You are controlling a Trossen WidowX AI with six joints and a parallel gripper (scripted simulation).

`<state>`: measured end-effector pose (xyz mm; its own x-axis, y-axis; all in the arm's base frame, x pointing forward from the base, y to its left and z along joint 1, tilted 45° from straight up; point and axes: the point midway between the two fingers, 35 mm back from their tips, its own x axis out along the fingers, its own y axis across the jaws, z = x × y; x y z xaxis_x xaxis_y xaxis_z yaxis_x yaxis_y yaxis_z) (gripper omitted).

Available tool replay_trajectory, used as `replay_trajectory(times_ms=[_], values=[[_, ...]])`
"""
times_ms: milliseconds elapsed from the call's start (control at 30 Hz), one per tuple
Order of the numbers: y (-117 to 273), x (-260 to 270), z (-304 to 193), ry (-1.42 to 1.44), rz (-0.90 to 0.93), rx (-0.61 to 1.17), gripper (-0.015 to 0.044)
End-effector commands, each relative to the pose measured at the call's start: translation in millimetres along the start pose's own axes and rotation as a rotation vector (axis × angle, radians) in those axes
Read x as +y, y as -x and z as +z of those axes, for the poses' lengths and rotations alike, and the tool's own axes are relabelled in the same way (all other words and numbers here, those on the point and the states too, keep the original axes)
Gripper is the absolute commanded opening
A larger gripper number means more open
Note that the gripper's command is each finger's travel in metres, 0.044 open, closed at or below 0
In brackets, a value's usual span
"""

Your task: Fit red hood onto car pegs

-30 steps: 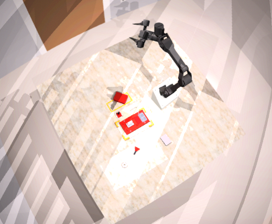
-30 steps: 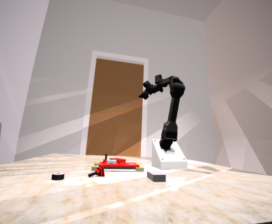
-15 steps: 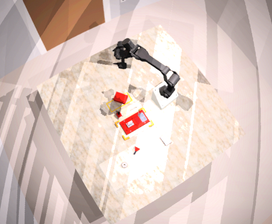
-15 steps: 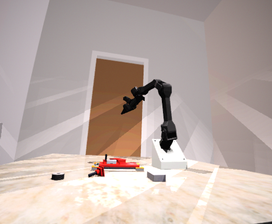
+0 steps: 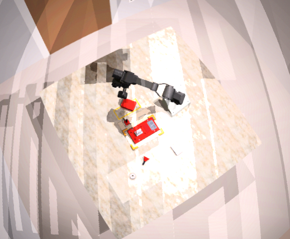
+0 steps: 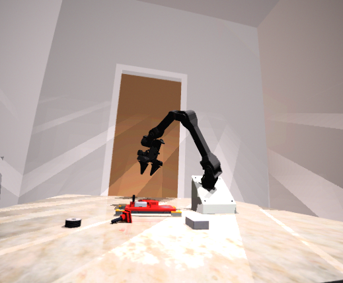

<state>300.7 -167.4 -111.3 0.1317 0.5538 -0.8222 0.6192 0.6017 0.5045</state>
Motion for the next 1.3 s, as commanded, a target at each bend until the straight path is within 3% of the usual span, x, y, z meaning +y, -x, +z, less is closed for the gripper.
replay_trajectory(times_ms=[0, 133, 1267], values=[[-44, 23, -35, -0.126, -0.013, 0.182, 0.044], [-69, 36, -59, -0.208, -0.049, 0.293, 0.044], [-93, 33, -68, -0.208, -0.048, 0.293, 0.044]])
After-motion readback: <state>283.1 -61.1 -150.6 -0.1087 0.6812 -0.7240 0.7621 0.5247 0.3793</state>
